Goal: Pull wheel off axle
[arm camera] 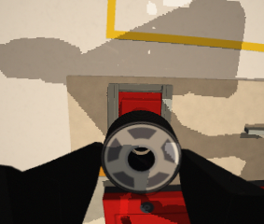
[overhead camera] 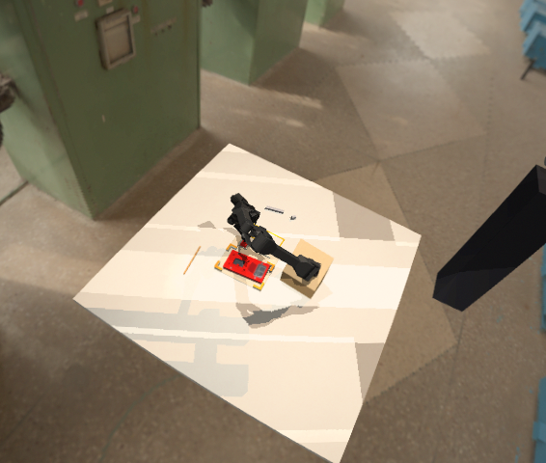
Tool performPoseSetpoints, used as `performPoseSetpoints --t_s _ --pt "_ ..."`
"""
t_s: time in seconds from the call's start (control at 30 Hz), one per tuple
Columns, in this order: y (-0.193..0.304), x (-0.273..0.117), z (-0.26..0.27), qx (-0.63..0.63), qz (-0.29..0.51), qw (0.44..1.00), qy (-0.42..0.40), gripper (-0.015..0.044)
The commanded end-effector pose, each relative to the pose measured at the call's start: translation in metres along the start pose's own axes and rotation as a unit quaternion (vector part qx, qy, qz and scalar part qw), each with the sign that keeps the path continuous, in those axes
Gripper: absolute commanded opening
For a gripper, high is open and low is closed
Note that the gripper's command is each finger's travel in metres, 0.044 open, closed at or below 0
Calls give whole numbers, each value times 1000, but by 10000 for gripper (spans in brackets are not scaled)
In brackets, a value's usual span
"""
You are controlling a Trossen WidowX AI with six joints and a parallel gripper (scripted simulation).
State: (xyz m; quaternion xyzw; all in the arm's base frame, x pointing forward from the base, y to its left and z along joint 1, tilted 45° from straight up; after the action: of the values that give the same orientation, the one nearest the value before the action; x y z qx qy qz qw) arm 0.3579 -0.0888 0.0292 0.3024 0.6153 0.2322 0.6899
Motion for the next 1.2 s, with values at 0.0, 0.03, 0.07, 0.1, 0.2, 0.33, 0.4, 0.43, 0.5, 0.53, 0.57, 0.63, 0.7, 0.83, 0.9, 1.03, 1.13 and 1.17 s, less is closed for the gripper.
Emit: performPoseSetpoints --t_s 0.0,0.03,0.07,0.1,0.2,0.33,0.4,0.43,0.5,0.53,0.57,0.63,0.7,0.83,0.9,1.03,1.13,1.17 --pt "0 -2 1 -3 0 1000 -1 0" --pt "0 -2 1 -3 0 1000 -1 0" --pt "0 -3 1 -3 -1 1000 -1 0" --pt "0 -5 1 -3 -1 1000 -1 0" --pt "0 -17 0 -2 -1 1000 -1 0" --pt "0 -36 -3 -2 -1 1000 -1 0" --pt "0 -37 -4 -2 -1 1000 -1 0" --pt "-2 -31 -5 3 2 1000 0 0" --pt "-12 -32 -8 3 1 1000 -1 0" --pt "-19 -33 -11 3 0 1000 -1 0" --pt "-26 -33 -14 3 -1 1000 -1 0" --pt "-39 -35 -20 2 -3 1000 -1 0" --pt "-53 -36 -27 2 -4 1000 -1 0" --pt "-78 -37 -43 0 -5 1000 -1 0" --pt "-90 -38 -51 -1 -5 1000 0 0" --pt "-104 -38 -62 -2 -4 1000 0 0" --pt "-105 -35 -62 -2 -4 1000 0 0" --pt "-105 -32 -62 -2 -4 1000 0 0"
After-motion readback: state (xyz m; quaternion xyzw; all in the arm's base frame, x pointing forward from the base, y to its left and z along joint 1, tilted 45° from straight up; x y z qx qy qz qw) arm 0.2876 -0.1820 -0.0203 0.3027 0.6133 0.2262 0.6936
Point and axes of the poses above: the point midway between the two fingers, 35 mm back from their tips, its own x axis out along the fingers, its own z axis across the jaws, y = z × x, the point moved 7 cm from there along -x, back along the fingers, and after that the axes turned 1 degree about x, right-handed, at the moved point
